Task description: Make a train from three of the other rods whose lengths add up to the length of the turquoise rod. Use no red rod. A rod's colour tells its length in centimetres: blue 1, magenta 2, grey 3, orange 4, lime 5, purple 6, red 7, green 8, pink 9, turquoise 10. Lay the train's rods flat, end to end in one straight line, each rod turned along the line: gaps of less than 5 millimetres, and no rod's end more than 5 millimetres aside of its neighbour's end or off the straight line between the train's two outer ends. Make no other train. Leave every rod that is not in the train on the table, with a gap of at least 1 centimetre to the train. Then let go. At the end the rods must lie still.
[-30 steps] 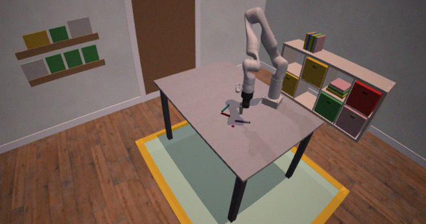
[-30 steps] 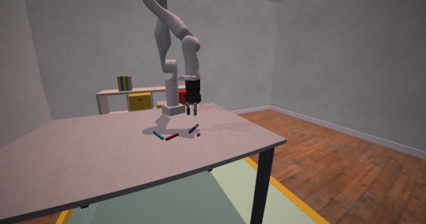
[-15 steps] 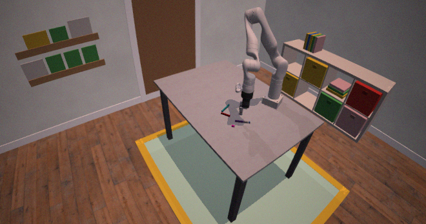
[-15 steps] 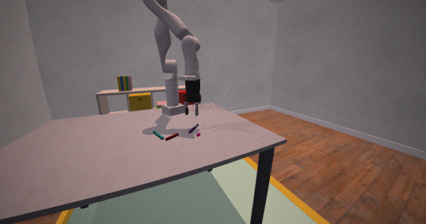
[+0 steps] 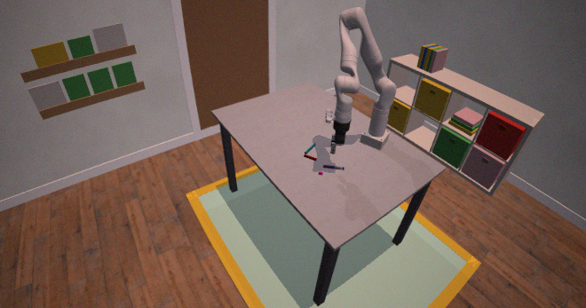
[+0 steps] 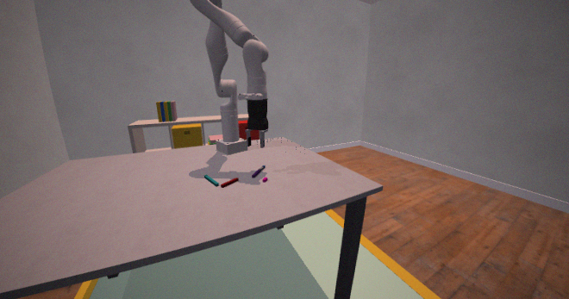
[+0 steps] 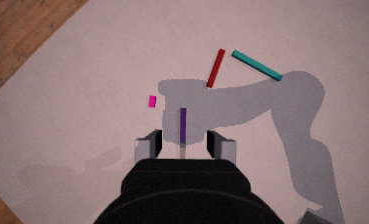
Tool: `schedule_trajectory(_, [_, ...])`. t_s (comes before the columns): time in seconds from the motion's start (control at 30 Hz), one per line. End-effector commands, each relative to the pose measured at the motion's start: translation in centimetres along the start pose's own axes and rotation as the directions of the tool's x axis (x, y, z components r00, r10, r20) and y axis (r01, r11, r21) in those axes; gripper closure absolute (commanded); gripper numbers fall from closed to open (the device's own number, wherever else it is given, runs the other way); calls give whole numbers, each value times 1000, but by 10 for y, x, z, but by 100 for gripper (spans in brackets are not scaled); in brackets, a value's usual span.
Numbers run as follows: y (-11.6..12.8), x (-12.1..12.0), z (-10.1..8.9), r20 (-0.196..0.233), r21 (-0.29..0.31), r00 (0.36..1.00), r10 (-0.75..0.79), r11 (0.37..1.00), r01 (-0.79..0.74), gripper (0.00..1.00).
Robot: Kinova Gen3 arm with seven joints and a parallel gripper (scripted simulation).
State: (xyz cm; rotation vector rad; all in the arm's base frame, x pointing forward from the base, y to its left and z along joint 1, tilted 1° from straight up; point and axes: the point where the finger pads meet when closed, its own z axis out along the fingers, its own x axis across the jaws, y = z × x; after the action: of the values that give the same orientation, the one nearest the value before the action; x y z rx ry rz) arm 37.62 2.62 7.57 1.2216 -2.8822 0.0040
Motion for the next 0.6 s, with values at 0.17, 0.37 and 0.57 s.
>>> schedule_trajectory(0.17, [-7, 2, -49, 4, 11, 1000, 9, 1000, -9, 0])
schedule_trajectory(0.37, [-5, 0, -63, 5, 10, 1000, 4, 1000, -4, 0])
schedule_trajectory(0.57, [-5, -3, -68, 15, 12, 1000, 3, 1000, -4, 0])
